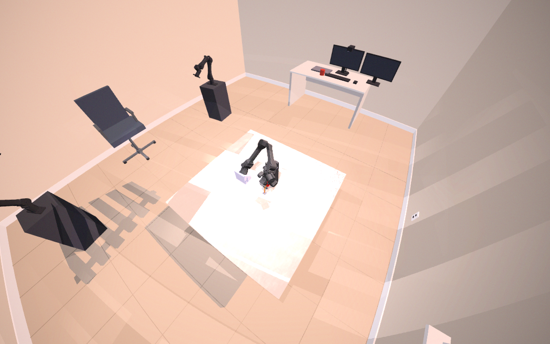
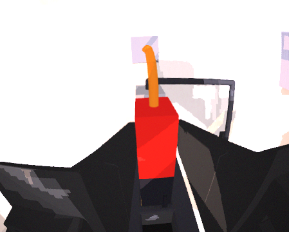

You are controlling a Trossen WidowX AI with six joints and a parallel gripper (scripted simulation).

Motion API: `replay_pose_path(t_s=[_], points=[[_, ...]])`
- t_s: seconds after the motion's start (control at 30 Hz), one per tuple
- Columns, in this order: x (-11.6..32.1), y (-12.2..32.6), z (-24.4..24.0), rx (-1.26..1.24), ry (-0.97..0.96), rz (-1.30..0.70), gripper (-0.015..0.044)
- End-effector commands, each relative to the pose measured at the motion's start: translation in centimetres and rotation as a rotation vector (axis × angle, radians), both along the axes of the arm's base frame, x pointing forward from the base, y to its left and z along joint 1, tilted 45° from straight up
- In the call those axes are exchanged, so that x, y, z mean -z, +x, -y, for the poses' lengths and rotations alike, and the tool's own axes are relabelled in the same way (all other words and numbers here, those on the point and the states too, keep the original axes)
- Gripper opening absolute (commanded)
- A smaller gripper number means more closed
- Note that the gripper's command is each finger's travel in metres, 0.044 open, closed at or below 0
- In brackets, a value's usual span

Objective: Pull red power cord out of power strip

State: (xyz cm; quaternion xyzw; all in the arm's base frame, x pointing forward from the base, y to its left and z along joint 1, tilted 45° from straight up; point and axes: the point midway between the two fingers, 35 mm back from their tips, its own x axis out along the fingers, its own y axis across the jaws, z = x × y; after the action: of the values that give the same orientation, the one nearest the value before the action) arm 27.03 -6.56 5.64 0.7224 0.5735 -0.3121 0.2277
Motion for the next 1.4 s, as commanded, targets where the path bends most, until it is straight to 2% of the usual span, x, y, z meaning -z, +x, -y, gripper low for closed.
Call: replay_pose_path(t_s=[0.0, 0.23, 1.27, 1.37], points=[[0.0, 0.0, 0.0, 0.001, 0.000, 0.001, 0.0042], [0.0, 0.0, 0.1, 0.001, 0.000, 0.001, 0.0000], [3.1, -0.9, 3.6, 0.003, -0.005, -0.001, 0.0000], [2.7, -0.8, 3.0, -0.001, -0.003, -0.003, 0.0079]])
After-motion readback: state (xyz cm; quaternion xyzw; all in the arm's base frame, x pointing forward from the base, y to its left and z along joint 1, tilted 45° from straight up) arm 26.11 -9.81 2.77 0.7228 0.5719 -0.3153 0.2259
